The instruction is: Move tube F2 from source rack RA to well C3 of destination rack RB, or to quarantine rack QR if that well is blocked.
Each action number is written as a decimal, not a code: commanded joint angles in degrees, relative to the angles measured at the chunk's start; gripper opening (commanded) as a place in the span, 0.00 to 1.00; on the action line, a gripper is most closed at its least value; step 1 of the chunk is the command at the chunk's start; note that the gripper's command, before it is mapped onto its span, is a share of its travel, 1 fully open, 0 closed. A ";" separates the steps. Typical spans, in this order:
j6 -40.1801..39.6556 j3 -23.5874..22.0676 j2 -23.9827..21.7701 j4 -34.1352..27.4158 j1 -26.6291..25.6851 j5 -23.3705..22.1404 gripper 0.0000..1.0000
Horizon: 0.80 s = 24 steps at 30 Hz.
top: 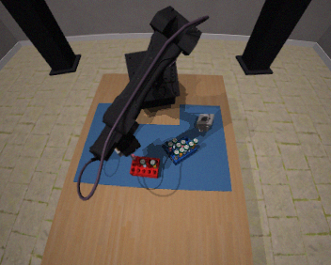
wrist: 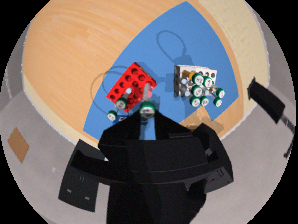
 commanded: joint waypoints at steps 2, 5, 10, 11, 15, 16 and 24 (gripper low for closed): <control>0.60 -0.45 -0.05 1.54 0.18 0.86 0.00; 0.70 -1.34 0.36 1.75 0.45 0.94 0.00; 0.81 0.94 0.76 2.08 0.49 1.00 0.00; 0.92 0.94 0.19 2.16 0.74 1.02 0.00; 1.09 0.89 1.12 2.50 0.45 1.15 0.00; 1.10 0.87 1.12 2.59 0.61 1.18 0.00; 1.33 -0.24 1.37 3.23 0.89 1.36 0.00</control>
